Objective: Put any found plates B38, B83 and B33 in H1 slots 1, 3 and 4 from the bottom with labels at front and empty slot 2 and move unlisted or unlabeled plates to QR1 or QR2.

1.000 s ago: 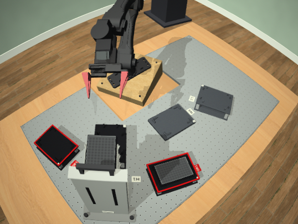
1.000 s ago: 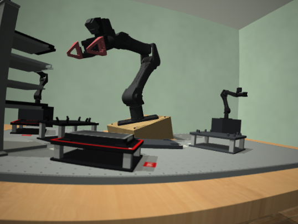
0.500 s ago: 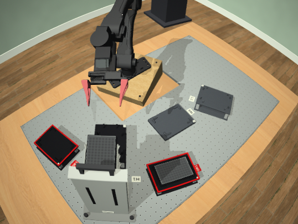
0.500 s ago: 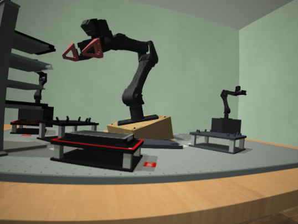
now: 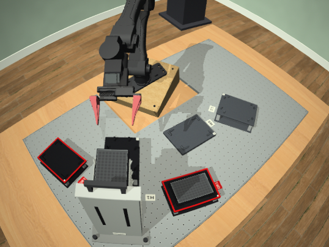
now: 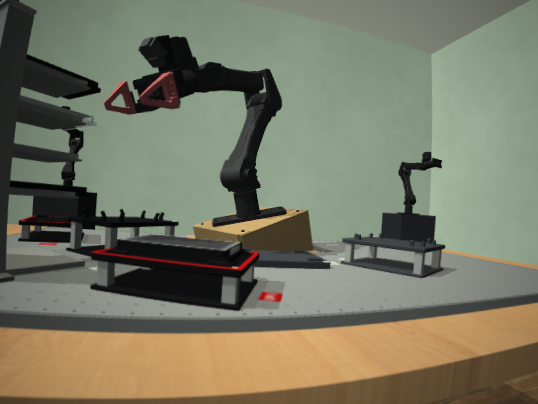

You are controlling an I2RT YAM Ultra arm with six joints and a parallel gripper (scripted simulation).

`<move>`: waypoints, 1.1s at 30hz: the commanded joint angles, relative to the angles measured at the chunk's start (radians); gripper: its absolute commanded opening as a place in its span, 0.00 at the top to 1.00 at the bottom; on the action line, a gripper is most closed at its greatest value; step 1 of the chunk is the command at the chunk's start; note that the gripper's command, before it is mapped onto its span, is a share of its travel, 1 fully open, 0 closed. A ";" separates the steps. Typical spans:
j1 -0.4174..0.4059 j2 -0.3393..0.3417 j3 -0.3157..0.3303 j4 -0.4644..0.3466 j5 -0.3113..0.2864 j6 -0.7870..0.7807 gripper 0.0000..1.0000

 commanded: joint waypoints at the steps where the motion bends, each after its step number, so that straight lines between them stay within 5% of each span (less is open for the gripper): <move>1: 0.005 0.009 0.004 0.031 0.002 0.002 0.00; 19: 0.019 0.106 -0.005 0.137 0.016 0.006 0.00; 33: 0.020 0.115 -0.005 0.146 0.017 0.006 0.00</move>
